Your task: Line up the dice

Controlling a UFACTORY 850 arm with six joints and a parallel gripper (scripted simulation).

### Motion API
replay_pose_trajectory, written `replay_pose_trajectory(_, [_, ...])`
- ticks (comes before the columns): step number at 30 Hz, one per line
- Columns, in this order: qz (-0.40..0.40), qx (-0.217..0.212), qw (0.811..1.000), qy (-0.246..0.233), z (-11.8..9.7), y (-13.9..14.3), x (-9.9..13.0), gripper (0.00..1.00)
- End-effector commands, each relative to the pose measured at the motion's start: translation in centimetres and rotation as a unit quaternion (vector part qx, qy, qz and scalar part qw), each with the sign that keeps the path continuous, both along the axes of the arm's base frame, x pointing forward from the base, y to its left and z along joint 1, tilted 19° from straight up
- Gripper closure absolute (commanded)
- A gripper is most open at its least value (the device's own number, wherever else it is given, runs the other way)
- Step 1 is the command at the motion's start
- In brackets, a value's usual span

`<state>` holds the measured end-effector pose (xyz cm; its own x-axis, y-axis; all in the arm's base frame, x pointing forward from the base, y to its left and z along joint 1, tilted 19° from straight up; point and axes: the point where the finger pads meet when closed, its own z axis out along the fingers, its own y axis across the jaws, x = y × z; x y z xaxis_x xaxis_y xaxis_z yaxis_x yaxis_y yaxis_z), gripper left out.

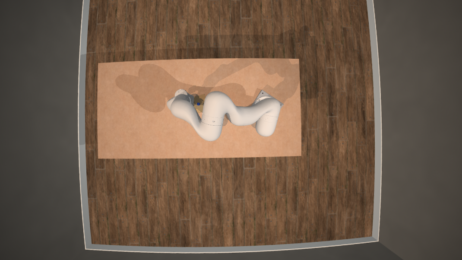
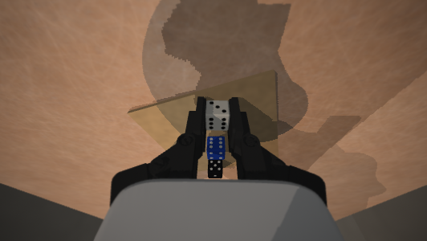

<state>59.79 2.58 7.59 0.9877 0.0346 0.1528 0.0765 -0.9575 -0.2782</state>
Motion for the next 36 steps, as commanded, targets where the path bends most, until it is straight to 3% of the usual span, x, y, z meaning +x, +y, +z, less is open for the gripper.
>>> replay_pose_trajectory(1, [0.000, 0.000, 1.000, -0.001, 0.09, -0.02, 0.08, 0.85])
replay_pose_trajectory(19, [0.000, 0.000, 1.000, -0.001, 0.09, -0.02, 0.08, 0.85])
replay_pose_trajectory(23, [0.000, 0.000, 1.000, -0.001, 0.09, -0.02, 0.08, 0.77])
replay_pose_trajectory(27, [0.000, 0.000, 1.000, -0.001, 0.09, -0.02, 0.08, 0.77])
replay_pose_trajectory(36, [0.000, 0.000, 1.000, -0.001, 0.09, -0.02, 0.08, 0.64])
